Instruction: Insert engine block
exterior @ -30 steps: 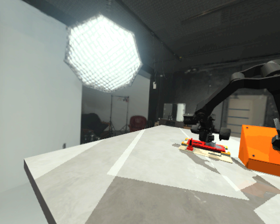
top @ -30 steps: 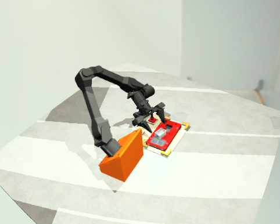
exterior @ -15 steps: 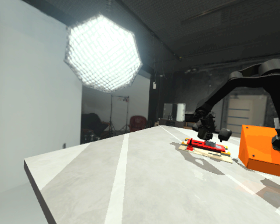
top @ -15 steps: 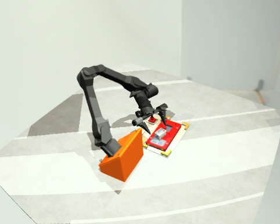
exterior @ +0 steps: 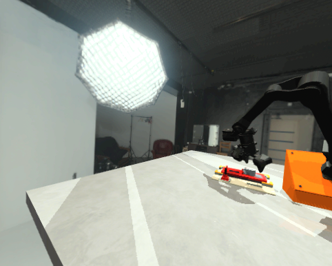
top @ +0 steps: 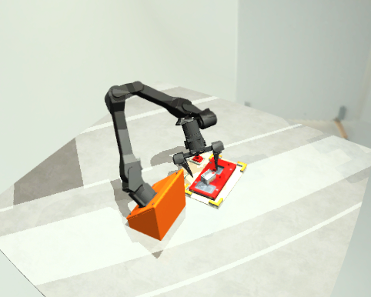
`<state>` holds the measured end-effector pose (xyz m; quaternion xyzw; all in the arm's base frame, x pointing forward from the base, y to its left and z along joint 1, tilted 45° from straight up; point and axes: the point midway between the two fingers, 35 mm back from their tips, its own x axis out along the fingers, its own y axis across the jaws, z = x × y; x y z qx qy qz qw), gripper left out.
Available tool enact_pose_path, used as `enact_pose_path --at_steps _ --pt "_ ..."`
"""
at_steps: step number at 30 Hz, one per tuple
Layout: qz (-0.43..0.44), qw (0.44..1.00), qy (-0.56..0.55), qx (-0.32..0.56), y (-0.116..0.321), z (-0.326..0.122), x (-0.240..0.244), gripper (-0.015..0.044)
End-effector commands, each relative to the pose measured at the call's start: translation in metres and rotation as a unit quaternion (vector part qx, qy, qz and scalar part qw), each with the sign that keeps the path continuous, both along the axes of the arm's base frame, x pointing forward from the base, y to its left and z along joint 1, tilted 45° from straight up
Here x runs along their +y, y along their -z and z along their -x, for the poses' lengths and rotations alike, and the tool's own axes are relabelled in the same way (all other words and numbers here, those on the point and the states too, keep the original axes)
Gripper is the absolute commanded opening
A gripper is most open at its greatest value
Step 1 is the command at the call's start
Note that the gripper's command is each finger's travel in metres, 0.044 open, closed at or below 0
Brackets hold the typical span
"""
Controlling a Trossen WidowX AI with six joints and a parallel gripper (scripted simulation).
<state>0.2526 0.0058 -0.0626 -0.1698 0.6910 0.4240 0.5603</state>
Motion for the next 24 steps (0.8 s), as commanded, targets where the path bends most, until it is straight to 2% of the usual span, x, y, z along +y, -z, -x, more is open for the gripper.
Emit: enact_pose_path --at_steps 1,12,24 --pt "-0.016 0.997 0.072 0.016 0.0 -0.003 -0.003 0.044" --pt "-0.059 0.965 0.244 0.071 -0.002 -0.005 -0.011 0.044" --pt "-0.107 0.891 0.418 0.14 -0.007 -0.01 -0.023 0.044"
